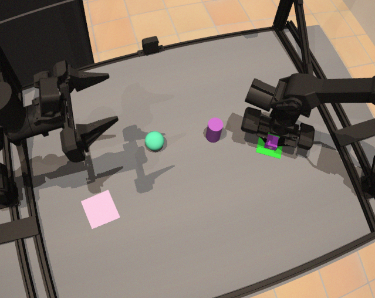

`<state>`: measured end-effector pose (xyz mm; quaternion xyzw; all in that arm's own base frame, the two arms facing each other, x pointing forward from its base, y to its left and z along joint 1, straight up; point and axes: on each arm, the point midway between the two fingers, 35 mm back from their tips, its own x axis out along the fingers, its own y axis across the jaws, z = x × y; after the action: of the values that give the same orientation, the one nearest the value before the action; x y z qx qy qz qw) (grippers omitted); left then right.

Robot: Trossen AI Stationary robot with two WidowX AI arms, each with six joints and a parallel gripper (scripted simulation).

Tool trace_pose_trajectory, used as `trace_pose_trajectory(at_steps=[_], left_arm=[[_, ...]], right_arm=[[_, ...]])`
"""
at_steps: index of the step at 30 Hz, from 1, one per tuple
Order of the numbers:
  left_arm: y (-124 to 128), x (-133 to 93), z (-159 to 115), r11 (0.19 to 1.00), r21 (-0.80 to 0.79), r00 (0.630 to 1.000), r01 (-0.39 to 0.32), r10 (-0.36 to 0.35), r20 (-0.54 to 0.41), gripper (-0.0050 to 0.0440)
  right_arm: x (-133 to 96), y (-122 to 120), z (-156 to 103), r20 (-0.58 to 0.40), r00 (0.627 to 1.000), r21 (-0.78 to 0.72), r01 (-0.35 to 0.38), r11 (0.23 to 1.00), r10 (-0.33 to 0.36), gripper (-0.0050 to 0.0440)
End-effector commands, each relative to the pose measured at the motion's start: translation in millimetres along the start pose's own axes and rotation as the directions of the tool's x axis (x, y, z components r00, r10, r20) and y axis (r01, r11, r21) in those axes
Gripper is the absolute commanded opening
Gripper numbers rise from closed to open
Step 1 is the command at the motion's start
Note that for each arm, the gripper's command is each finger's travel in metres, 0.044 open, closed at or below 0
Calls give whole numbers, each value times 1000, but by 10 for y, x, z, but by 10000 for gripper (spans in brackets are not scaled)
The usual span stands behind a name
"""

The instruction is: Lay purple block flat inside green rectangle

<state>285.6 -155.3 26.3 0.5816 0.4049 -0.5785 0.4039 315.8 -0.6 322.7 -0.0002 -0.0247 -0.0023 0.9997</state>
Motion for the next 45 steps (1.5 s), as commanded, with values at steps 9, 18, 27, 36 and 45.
trace_pose_trajectory(at_steps=[9, 18, 27, 36, 45], left_arm=[[-3, 7, 5, 1000, 1, 1000, 2, -2, 0, 72], [-3, 7, 5, 1000, 1, 1000, 2, -2, 0, 288], [-3, 7, 5, 1000, 1, 1000, 2, -2, 0, 440], [3, -105, 7, 1000, 0, 1000, 2, -2, 2, 440], [12, -359, -4, 1000, -19, 1000, -12, 12, 6, 440]], right_arm=[[-1, 6, 2, 1, 1000, 1, -5, 1000, 5, 440], [-1, 6, 2, 1, 1000, 1, -5, 1000, 5, 440], [-1, 6, 2, 1, 1000, 1, -5, 1000, 5, 440], [-1, 6, 2, 1, 1000, 1, -5, 1000, 5, 440], [-1, 6, 2, 1, 1000, 1, -5, 1000, 5, 440]])
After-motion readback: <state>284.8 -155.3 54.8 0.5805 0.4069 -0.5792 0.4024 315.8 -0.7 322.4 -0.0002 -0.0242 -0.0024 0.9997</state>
